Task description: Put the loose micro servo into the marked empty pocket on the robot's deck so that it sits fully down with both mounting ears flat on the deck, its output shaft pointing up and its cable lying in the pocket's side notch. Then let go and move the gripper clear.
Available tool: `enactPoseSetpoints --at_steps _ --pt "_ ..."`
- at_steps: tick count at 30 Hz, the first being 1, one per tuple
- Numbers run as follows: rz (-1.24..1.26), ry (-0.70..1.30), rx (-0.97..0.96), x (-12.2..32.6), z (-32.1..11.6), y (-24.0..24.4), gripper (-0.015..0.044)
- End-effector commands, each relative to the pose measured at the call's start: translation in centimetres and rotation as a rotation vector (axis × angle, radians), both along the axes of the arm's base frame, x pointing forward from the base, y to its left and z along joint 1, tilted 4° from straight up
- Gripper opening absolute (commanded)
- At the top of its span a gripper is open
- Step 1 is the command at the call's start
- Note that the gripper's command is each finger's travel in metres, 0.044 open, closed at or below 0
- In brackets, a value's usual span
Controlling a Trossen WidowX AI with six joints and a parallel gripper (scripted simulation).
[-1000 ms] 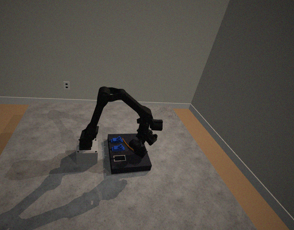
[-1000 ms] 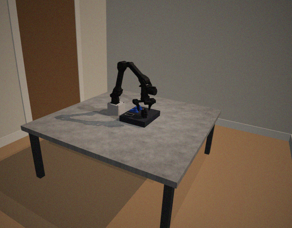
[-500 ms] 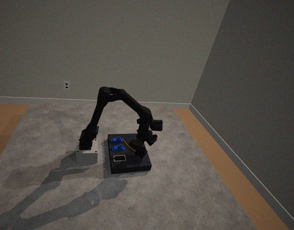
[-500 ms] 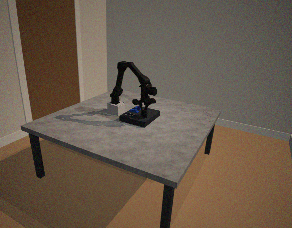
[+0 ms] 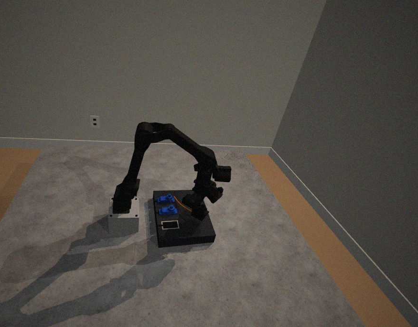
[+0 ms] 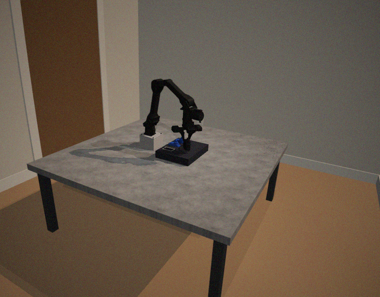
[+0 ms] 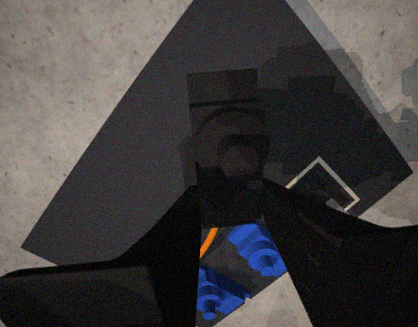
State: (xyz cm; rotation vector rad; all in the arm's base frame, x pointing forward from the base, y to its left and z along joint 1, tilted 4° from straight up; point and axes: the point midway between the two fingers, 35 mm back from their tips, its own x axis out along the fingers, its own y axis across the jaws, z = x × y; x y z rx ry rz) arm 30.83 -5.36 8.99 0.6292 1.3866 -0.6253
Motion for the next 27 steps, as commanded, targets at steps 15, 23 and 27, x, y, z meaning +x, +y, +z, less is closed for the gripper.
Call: enactPoseSetpoints --at_steps 15,23,27 --pt "0.001 -0.012 -0.005 -0.5 0.7 -0.1 0.0000" --pt "0.001 -0.011 -0.006 -1.9 0.5 -1.3 0.0000" --pt "0.001 -0.011 -0.006 -2.0 0.6 -2.1 0.0000"
